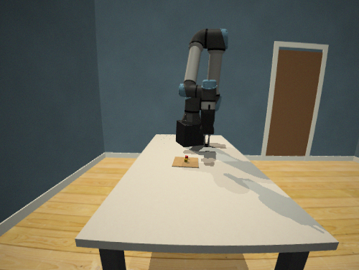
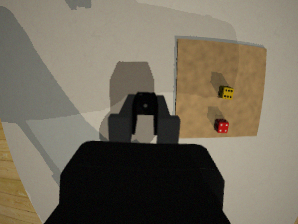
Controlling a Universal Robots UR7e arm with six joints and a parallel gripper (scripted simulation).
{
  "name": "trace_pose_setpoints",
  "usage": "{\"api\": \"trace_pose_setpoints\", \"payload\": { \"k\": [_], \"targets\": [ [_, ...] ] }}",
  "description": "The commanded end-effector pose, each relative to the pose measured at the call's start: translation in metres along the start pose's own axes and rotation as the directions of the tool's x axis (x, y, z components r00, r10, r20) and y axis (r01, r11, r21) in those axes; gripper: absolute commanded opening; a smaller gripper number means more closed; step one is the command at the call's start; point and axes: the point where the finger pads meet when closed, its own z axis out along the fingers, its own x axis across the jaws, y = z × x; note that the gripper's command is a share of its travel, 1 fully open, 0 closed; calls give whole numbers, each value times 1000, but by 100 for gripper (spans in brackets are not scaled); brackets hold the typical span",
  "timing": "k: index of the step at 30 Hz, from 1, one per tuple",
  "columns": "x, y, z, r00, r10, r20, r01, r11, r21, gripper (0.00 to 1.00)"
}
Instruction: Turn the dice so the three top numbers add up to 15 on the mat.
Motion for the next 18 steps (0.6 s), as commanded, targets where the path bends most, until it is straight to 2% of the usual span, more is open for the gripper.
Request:
{"api": "trace_pose_setpoints", "payload": {
  "k": [1, 13, 18],
  "targets": [
    [1, -3, -2, 1000, 1, 0, -1, 1000, 6, 34],
    [1, -4, -2, 999, 37, 0, -37, 999, 6, 34],
    [1, -5, -2, 995, 101, 0, -101, 995, 6, 34]
  ]
}}
